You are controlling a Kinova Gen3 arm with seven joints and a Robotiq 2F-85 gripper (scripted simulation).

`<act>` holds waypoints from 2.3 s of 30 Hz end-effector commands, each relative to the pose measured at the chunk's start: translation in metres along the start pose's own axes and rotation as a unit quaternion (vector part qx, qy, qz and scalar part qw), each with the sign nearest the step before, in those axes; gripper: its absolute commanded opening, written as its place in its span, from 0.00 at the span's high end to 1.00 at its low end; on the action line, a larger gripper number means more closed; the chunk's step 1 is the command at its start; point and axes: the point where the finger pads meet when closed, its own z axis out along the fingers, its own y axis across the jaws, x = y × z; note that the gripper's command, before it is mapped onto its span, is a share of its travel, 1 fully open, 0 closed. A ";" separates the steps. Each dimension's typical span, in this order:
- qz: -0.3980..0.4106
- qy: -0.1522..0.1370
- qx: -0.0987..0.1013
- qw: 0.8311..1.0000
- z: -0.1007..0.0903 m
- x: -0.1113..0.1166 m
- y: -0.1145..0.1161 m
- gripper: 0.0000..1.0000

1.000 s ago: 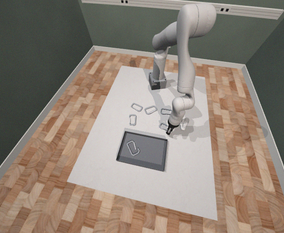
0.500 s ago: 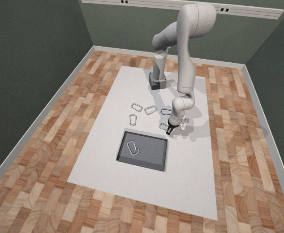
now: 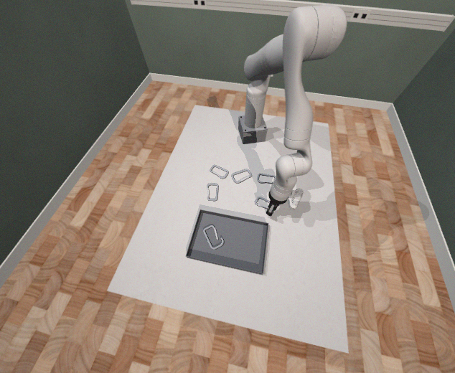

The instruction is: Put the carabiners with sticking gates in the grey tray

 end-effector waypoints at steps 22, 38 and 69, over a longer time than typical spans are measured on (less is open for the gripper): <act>0.004 0.000 -0.001 1.000 -0.083 -0.001 -0.001 1.00; 0.000 -0.001 -0.002 1.000 -0.082 0.000 0.070 1.00; 0.001 0.001 -0.008 1.000 -0.082 0.003 0.200 1.00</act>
